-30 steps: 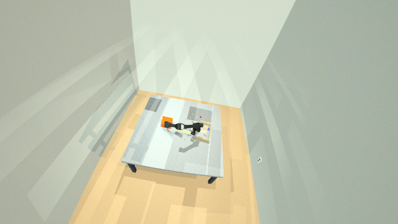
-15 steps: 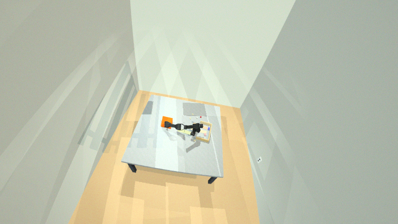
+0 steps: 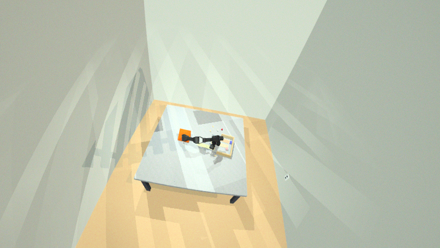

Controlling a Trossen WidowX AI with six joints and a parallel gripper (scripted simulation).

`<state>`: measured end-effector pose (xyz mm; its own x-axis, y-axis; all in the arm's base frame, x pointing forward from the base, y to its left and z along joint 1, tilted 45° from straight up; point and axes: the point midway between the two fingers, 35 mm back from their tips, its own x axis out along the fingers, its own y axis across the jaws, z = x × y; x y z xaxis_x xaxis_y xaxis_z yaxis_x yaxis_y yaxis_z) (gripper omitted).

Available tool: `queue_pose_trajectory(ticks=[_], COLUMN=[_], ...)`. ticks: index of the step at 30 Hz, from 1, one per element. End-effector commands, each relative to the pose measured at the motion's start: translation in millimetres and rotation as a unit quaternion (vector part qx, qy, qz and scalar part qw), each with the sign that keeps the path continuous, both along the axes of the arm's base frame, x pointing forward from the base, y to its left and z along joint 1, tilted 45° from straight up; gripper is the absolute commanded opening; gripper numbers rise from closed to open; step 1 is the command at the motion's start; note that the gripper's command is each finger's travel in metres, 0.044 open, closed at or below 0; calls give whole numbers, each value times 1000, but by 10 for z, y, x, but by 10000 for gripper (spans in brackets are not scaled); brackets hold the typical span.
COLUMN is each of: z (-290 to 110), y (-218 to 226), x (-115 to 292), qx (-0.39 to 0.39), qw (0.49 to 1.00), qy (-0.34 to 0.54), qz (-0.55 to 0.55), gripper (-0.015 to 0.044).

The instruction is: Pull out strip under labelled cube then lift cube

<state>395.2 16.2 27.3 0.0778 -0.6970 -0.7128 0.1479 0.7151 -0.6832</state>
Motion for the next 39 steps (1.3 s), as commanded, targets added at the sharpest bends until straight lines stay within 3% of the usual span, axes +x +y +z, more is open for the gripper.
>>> queue_pose_trajectory(ticks=[1,24,39], z=[86,143,396], y=[110,190,440], x=[-180,-929,-982], qx=[2,1,1], qw=[1000,1000,1000], qy=[-2,1,1], qz=[2,3,3], gripper=[0,0,0])
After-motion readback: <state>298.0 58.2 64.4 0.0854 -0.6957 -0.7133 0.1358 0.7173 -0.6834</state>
